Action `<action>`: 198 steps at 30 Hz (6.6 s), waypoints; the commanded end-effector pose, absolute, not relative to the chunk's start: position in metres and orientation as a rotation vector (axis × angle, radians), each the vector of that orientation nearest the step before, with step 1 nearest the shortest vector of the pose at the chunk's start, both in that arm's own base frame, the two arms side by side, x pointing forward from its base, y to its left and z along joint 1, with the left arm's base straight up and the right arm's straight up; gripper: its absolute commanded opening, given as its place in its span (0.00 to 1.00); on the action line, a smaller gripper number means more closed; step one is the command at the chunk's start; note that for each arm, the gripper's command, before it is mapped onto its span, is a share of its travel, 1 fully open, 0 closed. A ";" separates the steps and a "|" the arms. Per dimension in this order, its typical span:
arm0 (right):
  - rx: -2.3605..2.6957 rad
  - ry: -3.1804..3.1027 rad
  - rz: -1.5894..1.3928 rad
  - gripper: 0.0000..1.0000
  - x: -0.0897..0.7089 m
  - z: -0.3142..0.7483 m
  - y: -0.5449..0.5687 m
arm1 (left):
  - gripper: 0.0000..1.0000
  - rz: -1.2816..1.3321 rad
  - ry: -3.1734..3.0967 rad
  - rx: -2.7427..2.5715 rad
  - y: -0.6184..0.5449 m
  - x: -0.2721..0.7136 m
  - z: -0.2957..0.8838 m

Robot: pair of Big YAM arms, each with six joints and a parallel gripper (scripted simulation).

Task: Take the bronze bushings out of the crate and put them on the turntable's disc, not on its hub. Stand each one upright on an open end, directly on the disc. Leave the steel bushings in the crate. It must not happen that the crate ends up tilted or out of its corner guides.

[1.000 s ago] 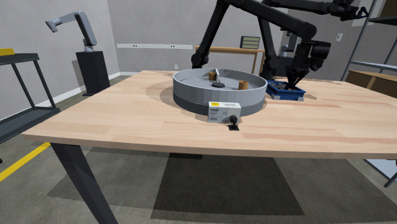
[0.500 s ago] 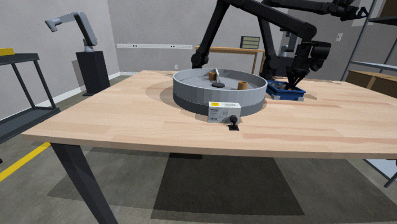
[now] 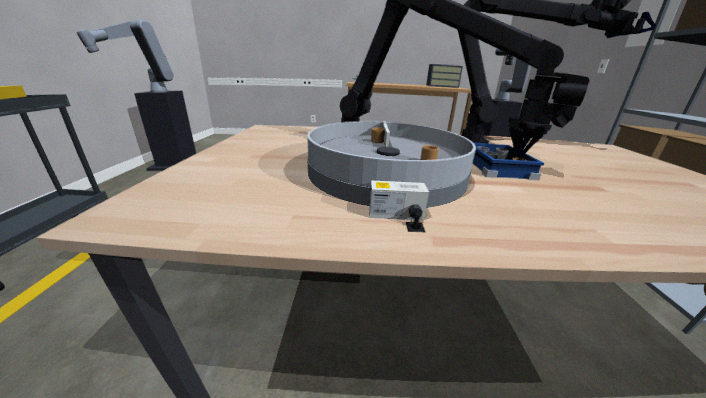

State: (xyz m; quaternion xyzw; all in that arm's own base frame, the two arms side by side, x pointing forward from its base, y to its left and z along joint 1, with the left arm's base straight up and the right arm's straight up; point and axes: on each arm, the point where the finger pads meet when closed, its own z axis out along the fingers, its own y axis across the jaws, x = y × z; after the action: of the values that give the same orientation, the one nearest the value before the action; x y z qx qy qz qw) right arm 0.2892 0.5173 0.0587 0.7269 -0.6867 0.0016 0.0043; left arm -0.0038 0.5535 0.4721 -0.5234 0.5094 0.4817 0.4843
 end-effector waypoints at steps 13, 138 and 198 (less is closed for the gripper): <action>2.305 -2.192 -0.014 0.15 0.297 0.070 0.533 | 1.00 1.221 1.201 -1.221 0.545 -0.009 0.501; 2.336 -2.219 -0.032 0.00 0.297 0.156 0.533 | 1.00 1.221 1.201 -1.221 0.545 -0.009 0.501; 2.337 -2.220 -0.033 0.00 0.295 0.205 0.530 | 1.00 1.221 1.201 -1.221 0.545 -0.009 0.501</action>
State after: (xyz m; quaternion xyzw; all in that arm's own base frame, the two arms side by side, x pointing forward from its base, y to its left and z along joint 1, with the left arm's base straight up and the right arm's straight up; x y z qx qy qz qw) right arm 0.2862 0.5119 0.1513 0.7267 -0.6868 0.0039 0.0129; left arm -0.0038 0.5535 0.4721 -0.5234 0.5094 0.4817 0.4843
